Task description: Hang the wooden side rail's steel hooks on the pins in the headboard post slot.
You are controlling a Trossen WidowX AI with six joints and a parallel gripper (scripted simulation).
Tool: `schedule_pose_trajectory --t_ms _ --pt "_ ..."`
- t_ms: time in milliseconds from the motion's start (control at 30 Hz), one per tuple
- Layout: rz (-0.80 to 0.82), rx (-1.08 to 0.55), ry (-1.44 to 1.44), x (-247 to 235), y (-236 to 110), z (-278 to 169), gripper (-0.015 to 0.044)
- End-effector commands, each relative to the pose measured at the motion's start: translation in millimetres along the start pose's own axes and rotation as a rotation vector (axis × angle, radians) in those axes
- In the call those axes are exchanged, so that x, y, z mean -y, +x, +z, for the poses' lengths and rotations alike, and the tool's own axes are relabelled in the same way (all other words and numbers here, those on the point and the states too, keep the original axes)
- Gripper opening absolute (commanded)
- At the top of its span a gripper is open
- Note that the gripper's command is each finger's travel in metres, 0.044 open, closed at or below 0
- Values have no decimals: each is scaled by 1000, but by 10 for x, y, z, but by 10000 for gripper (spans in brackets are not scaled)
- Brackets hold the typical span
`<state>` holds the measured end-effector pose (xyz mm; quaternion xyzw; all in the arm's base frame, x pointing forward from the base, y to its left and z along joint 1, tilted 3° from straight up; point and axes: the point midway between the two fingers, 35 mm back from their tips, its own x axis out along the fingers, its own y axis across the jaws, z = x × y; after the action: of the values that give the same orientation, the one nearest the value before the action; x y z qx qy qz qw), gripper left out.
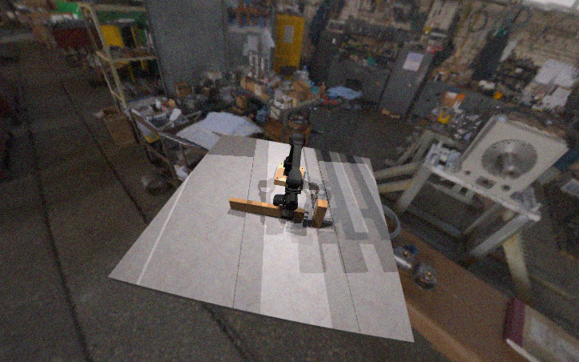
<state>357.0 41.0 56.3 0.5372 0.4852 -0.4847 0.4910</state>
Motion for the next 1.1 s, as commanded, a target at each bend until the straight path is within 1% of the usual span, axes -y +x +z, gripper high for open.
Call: schedule_pose_trajectory --t_ms 0,1067 --pt "12 -1 -1 -37 -20 -12 0" --pt "12 -1 -1 -17 4 -48 0"
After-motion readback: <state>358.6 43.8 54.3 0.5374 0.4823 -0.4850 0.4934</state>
